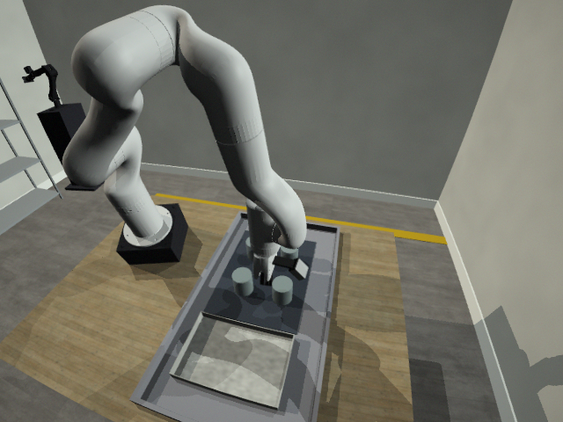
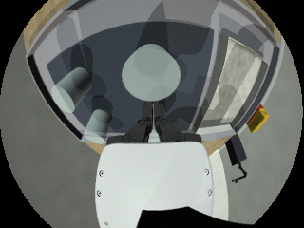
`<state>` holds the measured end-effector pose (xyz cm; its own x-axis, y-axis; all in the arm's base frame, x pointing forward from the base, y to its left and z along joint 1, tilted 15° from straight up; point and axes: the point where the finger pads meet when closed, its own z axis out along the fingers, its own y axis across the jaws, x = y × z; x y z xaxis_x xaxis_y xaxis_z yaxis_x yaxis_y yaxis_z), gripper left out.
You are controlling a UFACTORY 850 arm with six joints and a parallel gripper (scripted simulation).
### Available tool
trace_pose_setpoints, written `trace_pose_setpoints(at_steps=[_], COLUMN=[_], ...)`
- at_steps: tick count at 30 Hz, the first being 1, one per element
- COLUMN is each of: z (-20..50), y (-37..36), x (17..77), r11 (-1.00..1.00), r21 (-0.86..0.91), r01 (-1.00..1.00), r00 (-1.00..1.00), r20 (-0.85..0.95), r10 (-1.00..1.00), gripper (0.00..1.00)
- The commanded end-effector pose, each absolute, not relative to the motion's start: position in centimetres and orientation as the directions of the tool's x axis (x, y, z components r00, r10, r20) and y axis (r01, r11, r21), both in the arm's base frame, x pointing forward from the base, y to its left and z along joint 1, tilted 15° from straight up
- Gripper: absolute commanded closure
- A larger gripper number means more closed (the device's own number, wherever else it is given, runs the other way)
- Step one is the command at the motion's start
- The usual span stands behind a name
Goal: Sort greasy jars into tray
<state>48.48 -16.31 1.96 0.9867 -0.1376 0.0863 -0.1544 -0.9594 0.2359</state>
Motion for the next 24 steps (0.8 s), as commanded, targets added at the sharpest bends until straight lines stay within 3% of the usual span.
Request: trace_pose_setpoints(at_steps=[1,24], z=[2.09,2.31], y=[-16.31,-16.29], x=[48.63,48.87], r11=[-0.959,-0.959], r21=[0.236,0.236], r01=[-0.155,-0.155], r00=[0.987,0.987], r20=[0.088,0.088], r10=[-0.137,-0.137], gripper=[1.0,1.0])
